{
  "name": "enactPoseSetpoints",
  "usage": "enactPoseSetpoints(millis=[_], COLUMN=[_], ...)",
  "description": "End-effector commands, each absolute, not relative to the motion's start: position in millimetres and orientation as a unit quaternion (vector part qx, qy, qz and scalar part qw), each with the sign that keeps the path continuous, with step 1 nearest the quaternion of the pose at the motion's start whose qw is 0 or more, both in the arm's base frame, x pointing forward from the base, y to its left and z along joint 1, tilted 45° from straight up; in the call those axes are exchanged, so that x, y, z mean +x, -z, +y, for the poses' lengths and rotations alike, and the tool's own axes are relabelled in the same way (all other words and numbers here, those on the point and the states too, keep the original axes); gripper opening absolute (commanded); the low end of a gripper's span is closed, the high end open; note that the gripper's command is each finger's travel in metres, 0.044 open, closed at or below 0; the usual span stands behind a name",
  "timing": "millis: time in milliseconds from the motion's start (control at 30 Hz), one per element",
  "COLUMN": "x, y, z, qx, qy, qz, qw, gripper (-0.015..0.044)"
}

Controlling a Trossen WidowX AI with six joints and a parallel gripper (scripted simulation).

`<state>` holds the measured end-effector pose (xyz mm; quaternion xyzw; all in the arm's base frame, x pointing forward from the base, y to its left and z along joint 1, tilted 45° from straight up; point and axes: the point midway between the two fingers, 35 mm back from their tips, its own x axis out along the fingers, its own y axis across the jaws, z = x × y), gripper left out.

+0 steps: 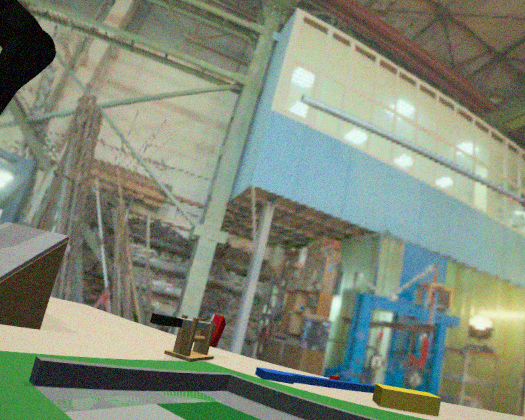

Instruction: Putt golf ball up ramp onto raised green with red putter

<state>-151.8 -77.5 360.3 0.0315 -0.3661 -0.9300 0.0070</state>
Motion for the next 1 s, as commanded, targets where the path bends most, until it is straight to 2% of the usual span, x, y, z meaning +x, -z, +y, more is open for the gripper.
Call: enactPoseSetpoints(millis=[0, 133, 367, 633, 700, 967], x=[-152, -144, -95, 2, 24, 129], y=[-360, -357, -339, -308, -300, -268], z=[-79, -103, -179, -238, -249, -245], qx=[0.033, 0.061, 0.127, 0.138, 0.14, 0.105], qy=[0.931, 0.946, 0.959, 0.896, 0.882, 0.759], qz=[-0.364, -0.314, -0.13, 0.084, 0.088, 0.244], qw=[0.009, 0.053, 0.219, 0.413, 0.44, 0.595], gripper=[0.0426, 0.044, 0.044, 0.044, 0.044, 0.044])
